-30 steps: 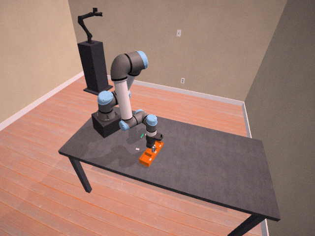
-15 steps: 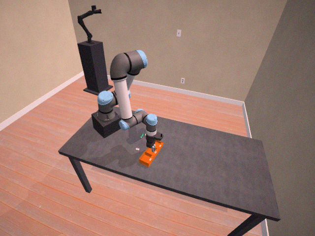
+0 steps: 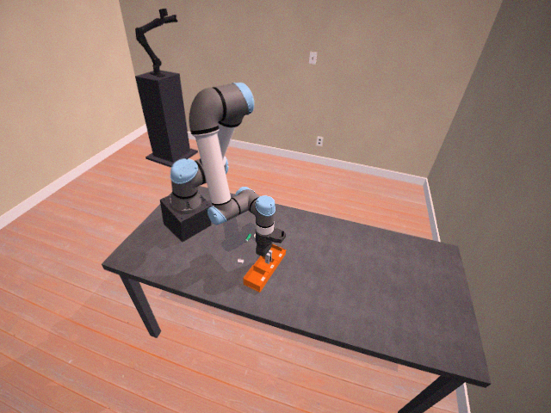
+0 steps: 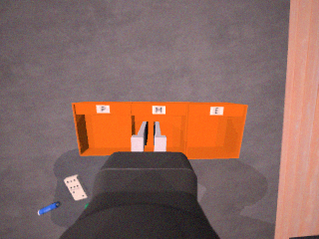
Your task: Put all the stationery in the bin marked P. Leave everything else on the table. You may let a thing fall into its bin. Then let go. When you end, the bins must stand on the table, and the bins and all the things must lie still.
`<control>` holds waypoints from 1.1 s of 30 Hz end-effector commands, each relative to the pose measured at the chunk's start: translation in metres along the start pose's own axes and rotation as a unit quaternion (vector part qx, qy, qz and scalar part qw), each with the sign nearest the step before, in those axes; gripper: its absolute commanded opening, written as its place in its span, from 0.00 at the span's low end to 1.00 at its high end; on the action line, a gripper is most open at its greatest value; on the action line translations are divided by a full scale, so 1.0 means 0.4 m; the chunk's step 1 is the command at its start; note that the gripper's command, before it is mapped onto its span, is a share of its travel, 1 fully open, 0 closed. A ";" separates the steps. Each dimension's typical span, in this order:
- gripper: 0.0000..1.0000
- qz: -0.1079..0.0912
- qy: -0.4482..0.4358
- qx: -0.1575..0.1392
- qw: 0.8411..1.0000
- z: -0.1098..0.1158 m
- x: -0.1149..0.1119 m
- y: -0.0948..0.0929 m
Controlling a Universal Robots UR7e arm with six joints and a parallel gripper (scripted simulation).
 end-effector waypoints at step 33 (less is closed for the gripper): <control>0.31 0.000 0.000 0.001 1.000 0.042 -0.195 0.093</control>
Point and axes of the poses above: the point where the finger pads meet when closed, its own y axis back along the fingers, its own x axis across the jaws, z = x × y, the point moved 7 cm from there along y, back along the fingers, and after that the axes turned 12 degrees about -y, right-handed, at the moved point
